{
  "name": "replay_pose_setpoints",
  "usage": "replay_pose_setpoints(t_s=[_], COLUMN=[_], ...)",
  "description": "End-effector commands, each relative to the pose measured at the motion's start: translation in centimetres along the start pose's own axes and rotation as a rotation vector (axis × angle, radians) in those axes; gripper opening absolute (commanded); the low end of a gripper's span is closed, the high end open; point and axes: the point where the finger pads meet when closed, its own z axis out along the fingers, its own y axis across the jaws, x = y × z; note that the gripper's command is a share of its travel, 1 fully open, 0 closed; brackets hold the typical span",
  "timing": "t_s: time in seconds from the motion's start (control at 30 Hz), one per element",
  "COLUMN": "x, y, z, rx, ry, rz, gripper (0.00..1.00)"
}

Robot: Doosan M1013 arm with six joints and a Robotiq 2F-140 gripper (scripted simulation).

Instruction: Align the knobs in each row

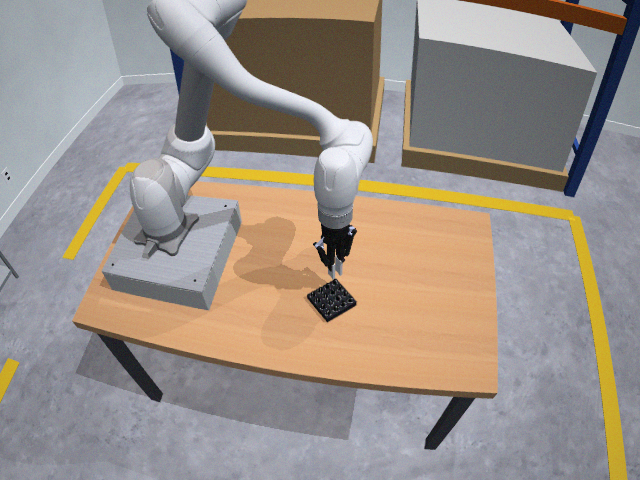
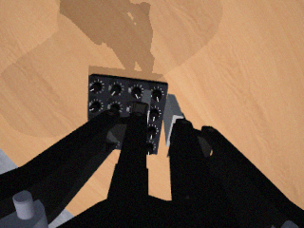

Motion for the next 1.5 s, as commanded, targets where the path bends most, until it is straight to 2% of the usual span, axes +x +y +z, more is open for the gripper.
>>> replay_pose_setpoints(t_s=[0.0,0.13,0.47,0.53,0.57,1.03,1.1,1.13,1.47], x=[0.0,0.0,0.0,0.0,0.0,0.0,0.0,0.0,0.0], y=[0.0,0.0,0.0,0.0,0.0,0.0,0.0,0.0,0.1], z=[0.0,-0.1,-0.5,-0.5,-0.6,-1.1,-1.1,-1.2,-1.6], rx=[0.0,0.0,0.0,0.0,0.0,0.0,0.0,0.0,0.0], ry=[0.0,0.0,0.0,0.0,0.0,0.0,0.0,0.0,0.0], rz=[-0.001,-0.053,-0.429,-0.429,-0.519,-0.99,-0.99,-1.09,-1.416], gripper=[0.12,0.12,0.12,0.12,0.12,0.12,0.12,0.12,0.12])
